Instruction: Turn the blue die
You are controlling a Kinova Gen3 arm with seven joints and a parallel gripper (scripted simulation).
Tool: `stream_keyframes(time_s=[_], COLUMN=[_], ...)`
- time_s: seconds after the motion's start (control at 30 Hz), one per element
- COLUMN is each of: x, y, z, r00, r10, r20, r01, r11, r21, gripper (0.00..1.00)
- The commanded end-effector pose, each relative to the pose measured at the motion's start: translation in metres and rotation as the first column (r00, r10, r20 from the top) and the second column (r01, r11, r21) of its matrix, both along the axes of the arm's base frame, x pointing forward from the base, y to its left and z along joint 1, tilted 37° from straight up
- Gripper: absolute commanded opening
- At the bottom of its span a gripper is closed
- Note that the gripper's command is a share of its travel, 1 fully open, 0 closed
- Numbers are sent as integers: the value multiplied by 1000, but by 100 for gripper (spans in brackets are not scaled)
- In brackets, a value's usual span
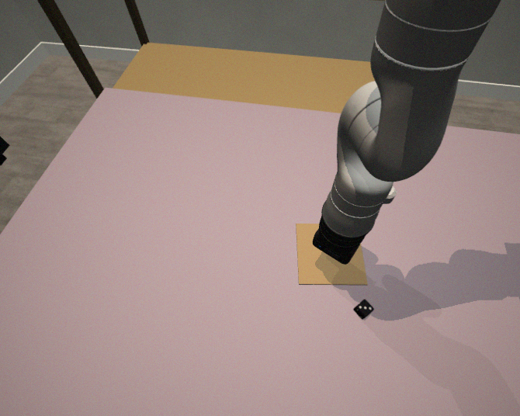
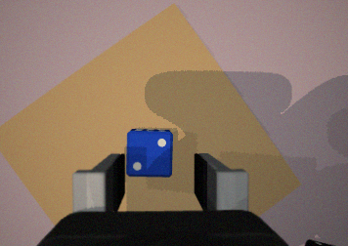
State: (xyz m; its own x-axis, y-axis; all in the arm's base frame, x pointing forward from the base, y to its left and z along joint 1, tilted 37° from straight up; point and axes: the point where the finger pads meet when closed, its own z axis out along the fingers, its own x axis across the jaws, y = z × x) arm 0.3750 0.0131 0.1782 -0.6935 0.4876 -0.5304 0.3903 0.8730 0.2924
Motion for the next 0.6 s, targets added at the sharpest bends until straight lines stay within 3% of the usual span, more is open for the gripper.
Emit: stream_keyframes(time_s=[0.0, 0.57], x=[1, 9], y=[-11, -12], z=[-1, -12], r00=[1000, 1000], r10=[-30, -30], r20=[-1, -1], r01=[30, 30], r11=[1000, 1000], r21=[-1, -1], gripper=[79, 79])
